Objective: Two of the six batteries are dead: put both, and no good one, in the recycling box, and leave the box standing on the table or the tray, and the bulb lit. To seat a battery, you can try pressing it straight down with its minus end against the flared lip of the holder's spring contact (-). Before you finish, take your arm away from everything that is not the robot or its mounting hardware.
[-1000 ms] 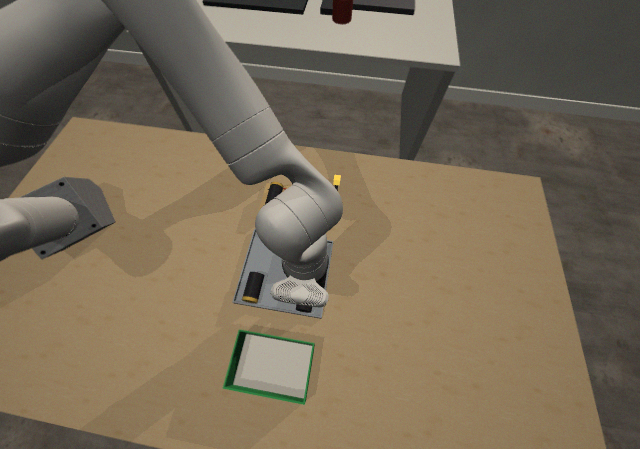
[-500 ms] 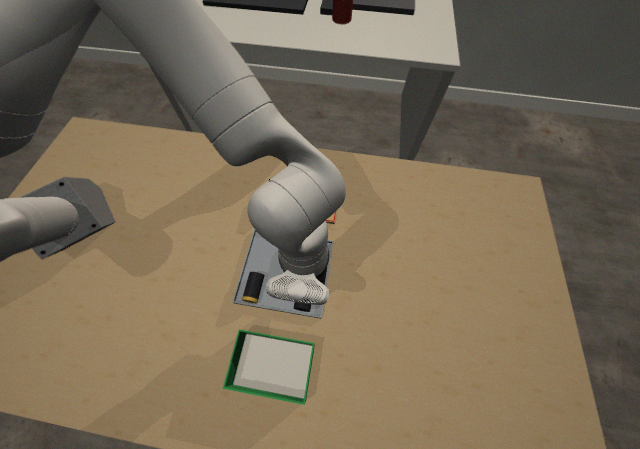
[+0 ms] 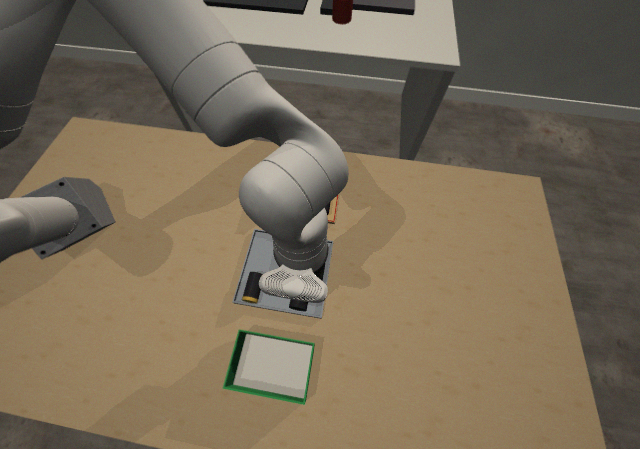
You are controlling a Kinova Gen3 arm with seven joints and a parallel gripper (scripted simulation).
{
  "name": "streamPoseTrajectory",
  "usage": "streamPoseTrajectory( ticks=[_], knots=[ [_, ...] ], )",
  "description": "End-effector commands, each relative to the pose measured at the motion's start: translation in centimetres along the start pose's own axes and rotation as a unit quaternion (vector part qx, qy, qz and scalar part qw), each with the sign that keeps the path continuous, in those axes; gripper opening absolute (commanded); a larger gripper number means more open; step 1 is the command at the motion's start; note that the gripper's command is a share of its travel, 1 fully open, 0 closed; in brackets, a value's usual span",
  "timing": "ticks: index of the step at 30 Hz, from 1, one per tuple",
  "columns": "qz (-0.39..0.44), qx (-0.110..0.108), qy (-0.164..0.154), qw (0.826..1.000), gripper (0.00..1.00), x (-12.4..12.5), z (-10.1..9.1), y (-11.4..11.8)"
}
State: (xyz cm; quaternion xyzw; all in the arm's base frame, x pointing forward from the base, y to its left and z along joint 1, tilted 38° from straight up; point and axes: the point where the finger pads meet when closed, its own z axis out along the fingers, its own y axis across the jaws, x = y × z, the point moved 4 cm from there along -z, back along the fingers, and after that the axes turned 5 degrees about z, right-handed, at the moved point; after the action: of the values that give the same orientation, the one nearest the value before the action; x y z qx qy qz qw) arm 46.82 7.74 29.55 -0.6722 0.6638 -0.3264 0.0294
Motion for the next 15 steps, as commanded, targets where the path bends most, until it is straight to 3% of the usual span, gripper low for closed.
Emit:
streamPoseTrajectory(
  ticks=[1,6,15],
  knots=[
    [-0.008,0.01,-0.009,1.0,0.57,-0.9,-2.9,-0.4],
    [-0.008,0.01,-0.009,1.0,0.57,-0.9,-5.3,-0.3],
    [-0.008,0.01,-0.009,1.0,0.57,-0.8,-5.4,-0.3]
  ],
)
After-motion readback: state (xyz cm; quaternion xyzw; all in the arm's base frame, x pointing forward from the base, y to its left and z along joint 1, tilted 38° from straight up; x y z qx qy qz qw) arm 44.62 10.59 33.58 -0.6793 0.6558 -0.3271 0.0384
